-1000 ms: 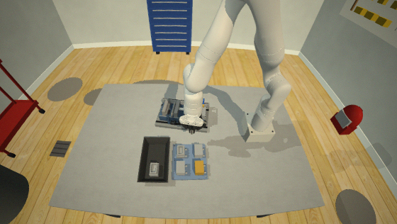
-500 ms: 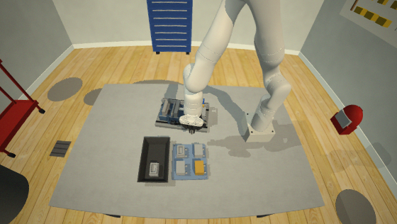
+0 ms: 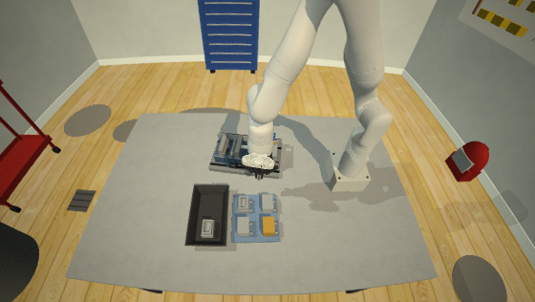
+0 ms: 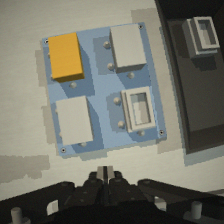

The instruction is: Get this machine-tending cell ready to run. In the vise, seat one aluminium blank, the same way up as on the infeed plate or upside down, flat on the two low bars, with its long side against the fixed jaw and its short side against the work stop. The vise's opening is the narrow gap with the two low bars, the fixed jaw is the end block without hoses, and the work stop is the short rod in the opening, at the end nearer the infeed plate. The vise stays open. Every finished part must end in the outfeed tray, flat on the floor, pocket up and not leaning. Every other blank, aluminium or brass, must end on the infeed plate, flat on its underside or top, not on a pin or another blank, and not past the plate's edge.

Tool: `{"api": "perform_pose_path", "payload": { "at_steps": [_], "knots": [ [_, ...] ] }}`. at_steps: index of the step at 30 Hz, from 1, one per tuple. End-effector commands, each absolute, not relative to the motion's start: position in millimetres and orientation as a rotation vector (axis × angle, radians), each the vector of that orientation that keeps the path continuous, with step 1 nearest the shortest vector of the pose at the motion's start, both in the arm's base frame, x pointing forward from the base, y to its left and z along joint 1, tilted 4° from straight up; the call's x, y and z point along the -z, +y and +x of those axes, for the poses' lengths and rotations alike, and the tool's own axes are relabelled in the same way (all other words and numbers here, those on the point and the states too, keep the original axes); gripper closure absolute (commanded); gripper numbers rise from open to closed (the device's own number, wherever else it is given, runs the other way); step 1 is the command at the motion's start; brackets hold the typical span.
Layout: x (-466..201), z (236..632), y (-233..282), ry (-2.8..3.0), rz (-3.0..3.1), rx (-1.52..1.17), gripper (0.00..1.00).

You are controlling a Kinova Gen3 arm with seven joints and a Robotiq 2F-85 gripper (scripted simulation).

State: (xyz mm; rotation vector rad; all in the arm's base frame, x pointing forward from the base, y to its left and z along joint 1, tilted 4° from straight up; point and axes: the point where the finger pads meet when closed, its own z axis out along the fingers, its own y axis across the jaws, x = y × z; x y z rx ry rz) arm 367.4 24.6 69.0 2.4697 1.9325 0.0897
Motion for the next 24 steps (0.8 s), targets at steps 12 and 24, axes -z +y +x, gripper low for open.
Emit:
{"api": "perform_pose_path", "payload": {
  "at_steps": [12, 24],
  "knots": [
    [-98, 368, 24, 1.93, 2.466, -0.1, 1.0],
    [-127, 367, 23, 1.93, 2.466, -0.1, 1.0]
  ]
}}
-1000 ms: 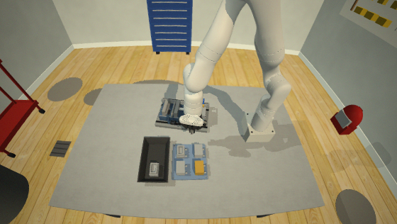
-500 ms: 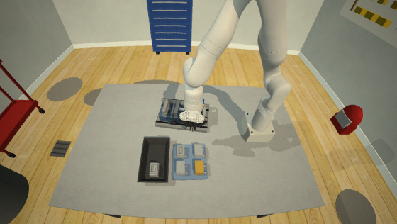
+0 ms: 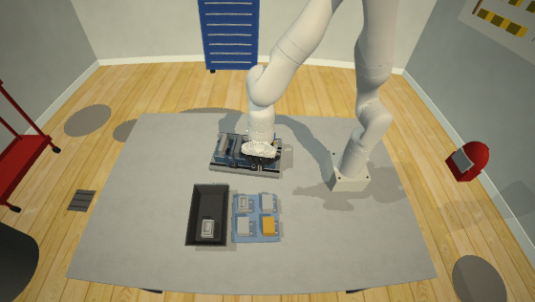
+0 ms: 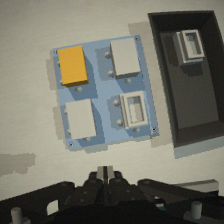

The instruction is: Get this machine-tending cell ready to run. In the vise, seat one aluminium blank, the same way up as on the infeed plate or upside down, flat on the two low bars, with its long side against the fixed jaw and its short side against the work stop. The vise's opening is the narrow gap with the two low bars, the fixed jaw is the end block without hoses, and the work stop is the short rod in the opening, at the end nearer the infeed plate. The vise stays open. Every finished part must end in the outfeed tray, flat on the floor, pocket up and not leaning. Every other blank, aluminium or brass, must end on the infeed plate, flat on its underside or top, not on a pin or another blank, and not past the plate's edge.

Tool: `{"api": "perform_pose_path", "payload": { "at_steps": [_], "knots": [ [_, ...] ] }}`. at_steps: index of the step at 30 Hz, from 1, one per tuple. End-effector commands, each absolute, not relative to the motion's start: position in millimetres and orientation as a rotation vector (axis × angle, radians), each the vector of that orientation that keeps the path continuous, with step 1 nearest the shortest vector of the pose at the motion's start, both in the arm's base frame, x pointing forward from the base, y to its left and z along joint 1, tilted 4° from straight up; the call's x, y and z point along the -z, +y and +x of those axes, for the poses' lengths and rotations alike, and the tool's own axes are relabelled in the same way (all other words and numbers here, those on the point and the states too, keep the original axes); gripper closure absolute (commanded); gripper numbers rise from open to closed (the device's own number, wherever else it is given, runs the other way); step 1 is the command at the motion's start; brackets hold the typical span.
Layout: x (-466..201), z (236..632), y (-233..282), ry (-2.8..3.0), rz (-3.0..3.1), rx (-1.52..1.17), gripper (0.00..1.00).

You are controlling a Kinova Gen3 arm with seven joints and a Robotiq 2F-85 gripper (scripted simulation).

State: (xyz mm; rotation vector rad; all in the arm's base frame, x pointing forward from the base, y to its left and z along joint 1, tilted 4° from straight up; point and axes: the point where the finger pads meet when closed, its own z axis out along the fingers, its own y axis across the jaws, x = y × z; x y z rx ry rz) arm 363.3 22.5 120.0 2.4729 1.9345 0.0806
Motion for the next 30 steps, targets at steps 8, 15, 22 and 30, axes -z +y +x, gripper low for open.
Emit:
{"api": "perform_pose_path", "payload": {
  "at_steps": [8, 15, 22, 30],
  "knots": [
    [-133, 366, 23, 1.93, 2.466, -0.1, 1.0],
    [-134, 367, 23, 1.93, 2.466, -0.1, 1.0],
    [-136, 387, 22, 1.927, 2.468, -0.1, 1.0],
    [-141, 472, 15, 1.924, 2.471, -0.1, 1.0]
  ]
}}
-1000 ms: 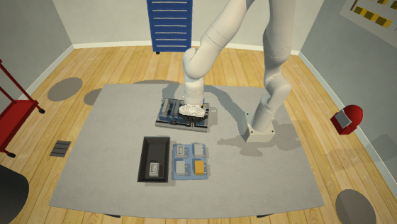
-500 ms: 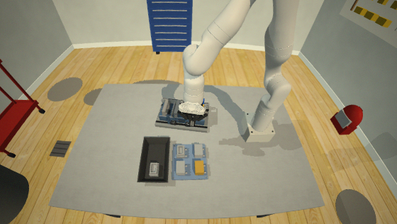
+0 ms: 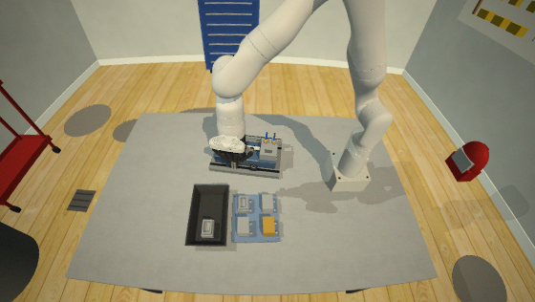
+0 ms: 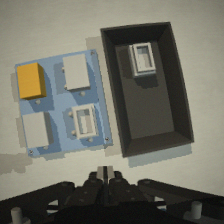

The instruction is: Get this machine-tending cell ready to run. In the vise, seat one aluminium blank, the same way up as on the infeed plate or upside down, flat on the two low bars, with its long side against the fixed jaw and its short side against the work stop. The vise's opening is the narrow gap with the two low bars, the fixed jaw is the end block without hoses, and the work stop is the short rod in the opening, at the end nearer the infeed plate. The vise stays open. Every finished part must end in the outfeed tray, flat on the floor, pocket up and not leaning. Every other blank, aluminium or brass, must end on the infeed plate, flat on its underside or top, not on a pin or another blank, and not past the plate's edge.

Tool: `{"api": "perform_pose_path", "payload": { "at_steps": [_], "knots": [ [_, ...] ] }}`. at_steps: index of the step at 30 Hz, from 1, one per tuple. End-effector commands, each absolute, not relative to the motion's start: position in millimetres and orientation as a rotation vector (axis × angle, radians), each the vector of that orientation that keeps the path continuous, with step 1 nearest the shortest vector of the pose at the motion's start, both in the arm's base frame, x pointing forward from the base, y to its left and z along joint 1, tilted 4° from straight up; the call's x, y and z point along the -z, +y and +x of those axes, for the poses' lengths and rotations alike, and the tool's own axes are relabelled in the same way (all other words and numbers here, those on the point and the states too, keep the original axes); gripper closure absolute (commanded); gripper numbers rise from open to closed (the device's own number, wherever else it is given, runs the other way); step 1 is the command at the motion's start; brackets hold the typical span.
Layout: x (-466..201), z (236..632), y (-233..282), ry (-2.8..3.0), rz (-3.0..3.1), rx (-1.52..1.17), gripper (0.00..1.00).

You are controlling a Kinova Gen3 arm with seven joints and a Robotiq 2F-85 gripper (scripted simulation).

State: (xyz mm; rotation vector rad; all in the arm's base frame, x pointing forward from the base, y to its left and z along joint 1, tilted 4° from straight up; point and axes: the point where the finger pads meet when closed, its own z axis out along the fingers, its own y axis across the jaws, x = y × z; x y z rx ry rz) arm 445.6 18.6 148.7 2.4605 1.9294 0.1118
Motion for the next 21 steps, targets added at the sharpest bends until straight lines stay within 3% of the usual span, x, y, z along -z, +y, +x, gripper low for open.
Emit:
{"api": "perform_pose_path", "payload": {
  "at_steps": [1, 7, 21],
  "knots": [
    [-141, 483, 14, 1.924, 2.471, -0.1, 1.0],
    [-142, 527, 8, 1.931, 2.47, -0.101, 1.0],
    [-141, 534, 7, 1.932, 2.469, -0.101, 1.0]
  ]
}}
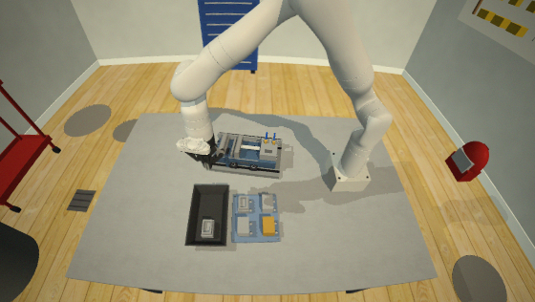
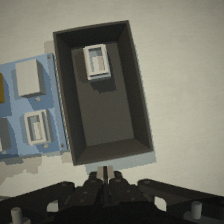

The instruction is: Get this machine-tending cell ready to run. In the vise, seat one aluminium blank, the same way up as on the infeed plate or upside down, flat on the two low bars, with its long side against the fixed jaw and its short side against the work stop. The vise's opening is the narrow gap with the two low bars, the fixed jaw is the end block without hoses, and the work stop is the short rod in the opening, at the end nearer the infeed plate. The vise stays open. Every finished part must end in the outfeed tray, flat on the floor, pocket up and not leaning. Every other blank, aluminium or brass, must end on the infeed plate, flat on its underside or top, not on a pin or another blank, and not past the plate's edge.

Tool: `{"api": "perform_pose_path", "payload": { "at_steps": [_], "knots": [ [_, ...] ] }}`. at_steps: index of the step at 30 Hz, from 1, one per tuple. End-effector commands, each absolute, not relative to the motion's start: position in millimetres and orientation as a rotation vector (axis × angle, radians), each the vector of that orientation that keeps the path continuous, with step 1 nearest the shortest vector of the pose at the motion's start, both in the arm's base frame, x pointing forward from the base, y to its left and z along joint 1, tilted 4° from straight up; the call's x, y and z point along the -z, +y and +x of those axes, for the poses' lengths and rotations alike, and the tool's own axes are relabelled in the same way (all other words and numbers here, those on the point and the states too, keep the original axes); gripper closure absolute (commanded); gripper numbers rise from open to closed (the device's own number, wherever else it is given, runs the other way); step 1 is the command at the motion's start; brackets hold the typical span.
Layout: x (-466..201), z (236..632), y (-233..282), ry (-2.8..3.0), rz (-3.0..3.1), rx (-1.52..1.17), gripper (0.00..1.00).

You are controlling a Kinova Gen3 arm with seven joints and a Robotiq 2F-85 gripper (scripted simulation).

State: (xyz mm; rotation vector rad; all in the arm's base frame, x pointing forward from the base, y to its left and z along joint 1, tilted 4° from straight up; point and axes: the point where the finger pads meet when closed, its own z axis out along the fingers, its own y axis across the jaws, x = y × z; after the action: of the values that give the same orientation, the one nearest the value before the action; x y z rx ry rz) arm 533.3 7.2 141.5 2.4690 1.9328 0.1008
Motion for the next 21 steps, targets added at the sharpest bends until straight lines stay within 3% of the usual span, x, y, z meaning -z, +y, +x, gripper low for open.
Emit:
{"api": "perform_pose_path", "payload": {
  "at_steps": [1, 21],
  "knots": [
    [-141, 534, 7, 1.932, 2.469, -0.101, 1.0],
    [-120, 535, 8, 1.932, 2.469, -0.101, 1.0]
  ]
}}
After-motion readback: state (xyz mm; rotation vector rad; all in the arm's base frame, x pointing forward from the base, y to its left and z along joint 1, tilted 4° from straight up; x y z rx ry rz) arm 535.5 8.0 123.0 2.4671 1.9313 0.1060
